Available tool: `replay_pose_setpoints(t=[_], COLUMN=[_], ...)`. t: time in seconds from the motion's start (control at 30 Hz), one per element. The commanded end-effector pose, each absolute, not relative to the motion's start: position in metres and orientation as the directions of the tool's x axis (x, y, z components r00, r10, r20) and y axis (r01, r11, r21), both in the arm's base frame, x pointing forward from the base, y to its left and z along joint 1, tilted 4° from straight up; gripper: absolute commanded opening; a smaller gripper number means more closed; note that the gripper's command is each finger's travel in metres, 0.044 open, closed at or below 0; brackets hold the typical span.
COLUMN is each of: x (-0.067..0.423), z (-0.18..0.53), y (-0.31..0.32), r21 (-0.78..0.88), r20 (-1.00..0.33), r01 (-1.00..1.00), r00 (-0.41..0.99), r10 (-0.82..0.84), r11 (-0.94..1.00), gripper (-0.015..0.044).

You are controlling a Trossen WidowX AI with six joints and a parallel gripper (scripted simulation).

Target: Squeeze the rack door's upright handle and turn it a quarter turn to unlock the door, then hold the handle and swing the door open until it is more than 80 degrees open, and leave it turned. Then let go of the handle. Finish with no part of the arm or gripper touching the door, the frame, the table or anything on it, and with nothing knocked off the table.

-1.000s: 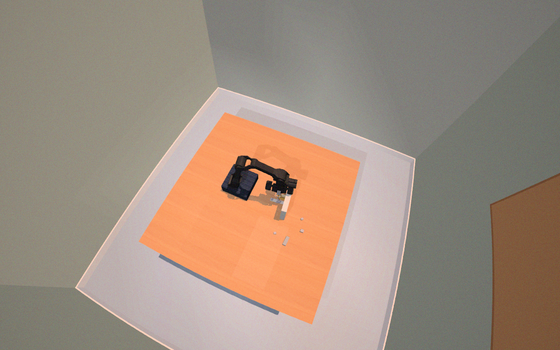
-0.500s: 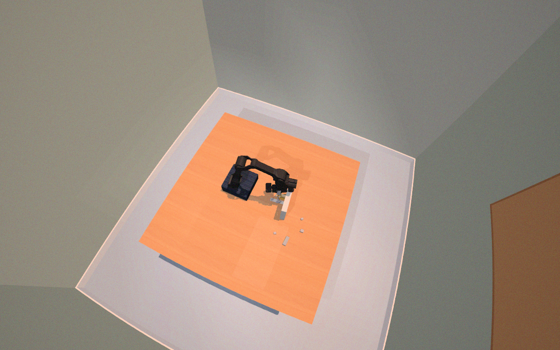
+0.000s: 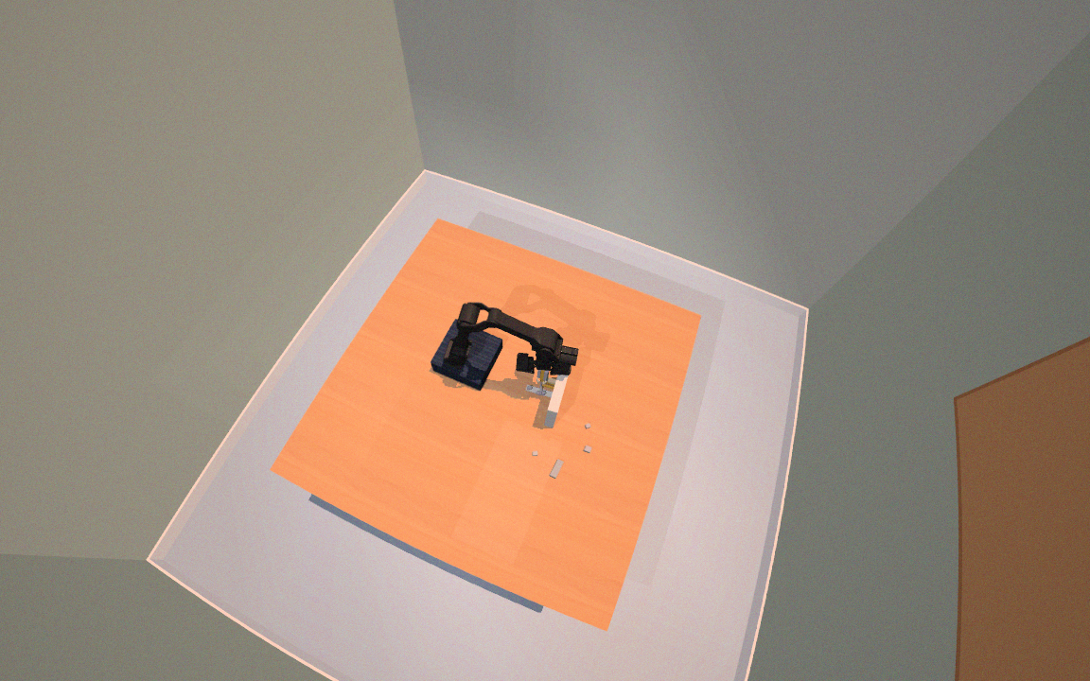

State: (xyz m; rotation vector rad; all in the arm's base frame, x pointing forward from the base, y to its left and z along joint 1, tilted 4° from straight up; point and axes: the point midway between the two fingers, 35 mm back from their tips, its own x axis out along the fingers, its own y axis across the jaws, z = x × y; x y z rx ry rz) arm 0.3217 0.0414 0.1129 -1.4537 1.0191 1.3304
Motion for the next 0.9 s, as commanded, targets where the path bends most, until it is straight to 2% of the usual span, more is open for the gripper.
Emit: replay_pose_setpoints(t=[0.0,0.2,0.4,0.63,0.87], x=[0.3254,0.3255,0.3255,0.3255,0.3255], z=[0.1126,0.1126,0.1127,0.1127,0.1127], y=[0.0382,0.0382,0.0382,0.0382,0.0382], r21=[-0.098,-0.098,-0.090,-0.071,-0.043], r20=[-0.995,-0.995,-0.995,-0.995,-0.995], r01=[-0.992,-0.970,-0.863,-0.643,-0.347], r00=[0.099,0.099,0.099,0.099,0.099], r10=[-0.009,-0.009,-0.009,-0.009,-0.009], r11=[-0.075,0.221,0.497,0.762,0.937], gripper=[0.0295,0.0295,0.0295,0.0295,0.0295])
